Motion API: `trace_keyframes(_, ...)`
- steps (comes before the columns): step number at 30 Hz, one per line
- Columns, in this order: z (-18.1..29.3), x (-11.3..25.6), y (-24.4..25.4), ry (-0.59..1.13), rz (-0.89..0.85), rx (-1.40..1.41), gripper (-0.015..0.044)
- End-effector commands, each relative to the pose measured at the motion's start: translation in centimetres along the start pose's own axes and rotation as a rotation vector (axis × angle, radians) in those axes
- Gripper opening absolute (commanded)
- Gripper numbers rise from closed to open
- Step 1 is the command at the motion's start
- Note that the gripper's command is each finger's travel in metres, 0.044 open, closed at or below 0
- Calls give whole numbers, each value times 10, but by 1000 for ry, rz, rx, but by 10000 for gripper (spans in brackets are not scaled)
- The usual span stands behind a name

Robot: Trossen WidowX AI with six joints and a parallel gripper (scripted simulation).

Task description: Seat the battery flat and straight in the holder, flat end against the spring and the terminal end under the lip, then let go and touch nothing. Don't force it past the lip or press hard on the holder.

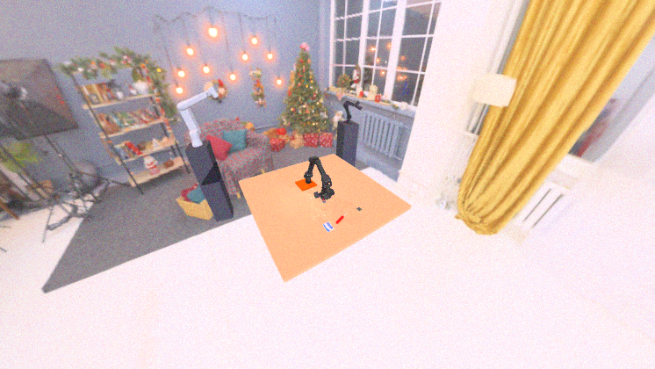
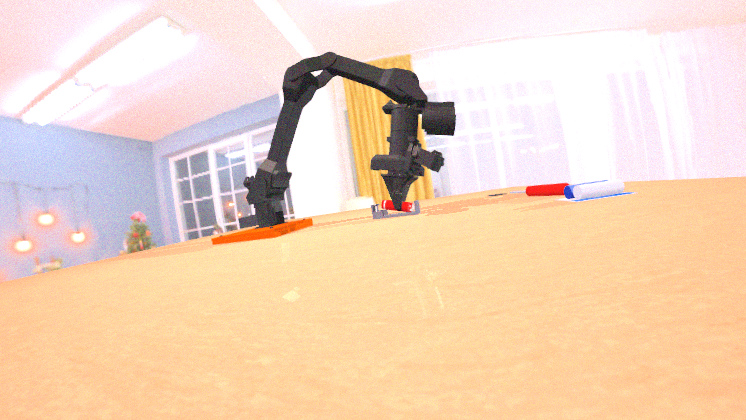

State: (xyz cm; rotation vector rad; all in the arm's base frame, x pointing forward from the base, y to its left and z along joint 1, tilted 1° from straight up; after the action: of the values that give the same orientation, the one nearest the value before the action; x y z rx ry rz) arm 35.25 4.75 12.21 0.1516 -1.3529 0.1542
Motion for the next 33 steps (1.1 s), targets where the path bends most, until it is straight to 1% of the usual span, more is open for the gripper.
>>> trace_keyframes(1,0,-1,0,-35,11,-5,60)
trace_keyframes(33,19,-7,4,-170,42,-13,60)
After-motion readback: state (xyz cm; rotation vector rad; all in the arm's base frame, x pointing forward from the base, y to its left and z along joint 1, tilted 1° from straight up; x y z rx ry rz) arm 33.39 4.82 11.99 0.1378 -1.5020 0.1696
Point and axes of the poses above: the point midway between the two fingers, 35 mm back from their tips, its own x axis back along the fingers, its own y axis across the jaws, z = x × y, the point moved 9 cm from there along x, back along the fingers, and after that the axes turned 14 degrees about x, right-handed, at the moved point
